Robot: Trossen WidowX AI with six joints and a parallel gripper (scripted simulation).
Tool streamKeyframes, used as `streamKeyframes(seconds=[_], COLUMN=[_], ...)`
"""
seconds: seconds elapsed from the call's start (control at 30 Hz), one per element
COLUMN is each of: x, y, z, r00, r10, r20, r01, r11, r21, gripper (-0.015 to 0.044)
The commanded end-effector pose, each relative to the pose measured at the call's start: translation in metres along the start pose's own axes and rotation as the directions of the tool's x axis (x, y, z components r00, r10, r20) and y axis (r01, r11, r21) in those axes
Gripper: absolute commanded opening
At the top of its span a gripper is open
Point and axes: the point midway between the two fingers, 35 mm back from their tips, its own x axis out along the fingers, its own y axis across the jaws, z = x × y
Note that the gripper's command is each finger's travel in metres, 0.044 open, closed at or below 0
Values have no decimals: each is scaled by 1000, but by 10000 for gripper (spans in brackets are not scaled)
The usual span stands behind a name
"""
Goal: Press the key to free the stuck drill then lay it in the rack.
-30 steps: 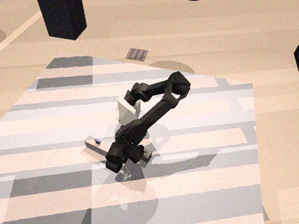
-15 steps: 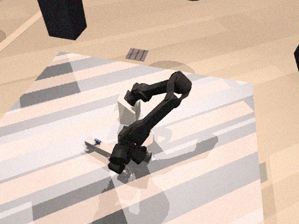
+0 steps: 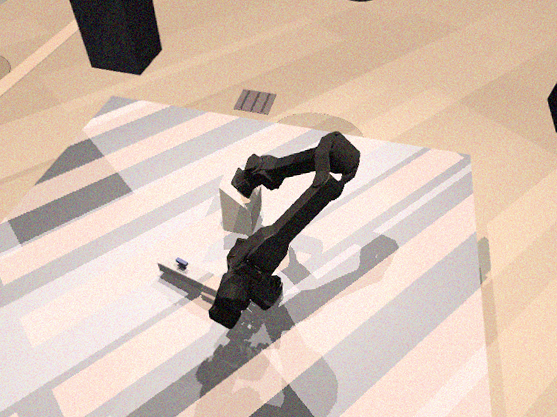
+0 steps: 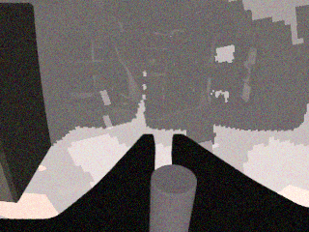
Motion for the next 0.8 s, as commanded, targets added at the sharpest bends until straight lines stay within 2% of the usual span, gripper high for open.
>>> streamKeyframes(seconds=[0.0, 0.1, 0.67, 0.77], x=[-4, -5, 0, 0], y=[-4, -4, -2, -3], z=[10, 15, 4, 2], r00=[1000, 1000, 1000, 1000], r10=[-11, -11, -10, -11], r20=[8, 8, 8, 8], r01=[11, 11, 10, 11], r11=[1000, 1000, 1000, 1000], r21=[-3, -3, -3, -3], gripper=[0, 0, 440, 440])
